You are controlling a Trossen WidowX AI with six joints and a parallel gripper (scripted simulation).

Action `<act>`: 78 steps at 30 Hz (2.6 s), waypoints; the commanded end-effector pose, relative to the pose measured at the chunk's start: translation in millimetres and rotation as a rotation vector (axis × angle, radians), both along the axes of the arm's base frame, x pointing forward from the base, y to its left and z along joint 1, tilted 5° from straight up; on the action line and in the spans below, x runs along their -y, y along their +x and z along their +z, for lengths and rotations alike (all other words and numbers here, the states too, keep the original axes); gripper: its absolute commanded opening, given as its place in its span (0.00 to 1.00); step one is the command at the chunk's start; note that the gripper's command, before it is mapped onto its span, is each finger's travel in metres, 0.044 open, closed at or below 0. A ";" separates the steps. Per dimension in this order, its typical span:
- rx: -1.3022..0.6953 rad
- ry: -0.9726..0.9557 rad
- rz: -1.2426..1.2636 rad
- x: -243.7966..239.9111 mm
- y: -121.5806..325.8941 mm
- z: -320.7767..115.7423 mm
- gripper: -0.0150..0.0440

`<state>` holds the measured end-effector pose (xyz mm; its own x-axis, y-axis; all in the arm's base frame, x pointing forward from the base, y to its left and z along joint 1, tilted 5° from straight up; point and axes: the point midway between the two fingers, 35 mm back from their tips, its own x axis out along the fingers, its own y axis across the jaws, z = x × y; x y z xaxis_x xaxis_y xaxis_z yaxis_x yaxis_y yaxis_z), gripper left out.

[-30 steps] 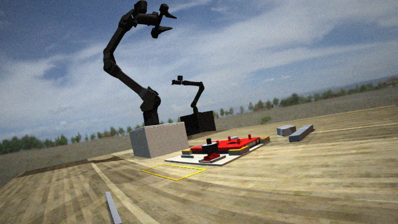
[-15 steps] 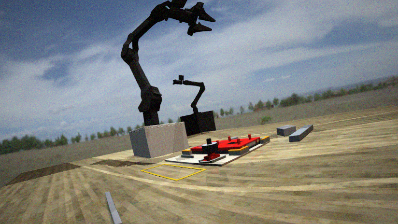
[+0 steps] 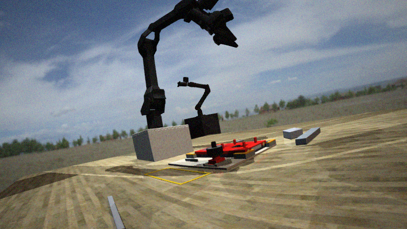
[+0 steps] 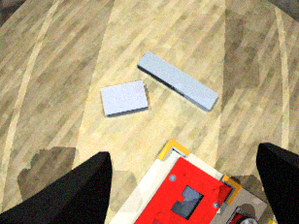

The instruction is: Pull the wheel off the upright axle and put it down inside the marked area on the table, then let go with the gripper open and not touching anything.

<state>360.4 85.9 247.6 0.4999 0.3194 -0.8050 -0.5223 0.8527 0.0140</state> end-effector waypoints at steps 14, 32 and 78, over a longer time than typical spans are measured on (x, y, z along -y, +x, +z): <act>-0.627 -0.101 -0.578 146.3 -3.2 -218.6 0.76; -0.667 -0.107 -0.613 164.0 -3.8 -231.9 0.76; -0.661 -0.105 -0.607 158.2 -5.7 -301.0 0.25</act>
<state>354.7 -72.1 -55.1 -0.0157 0.0604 -0.9981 0.1047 0.9928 0.0584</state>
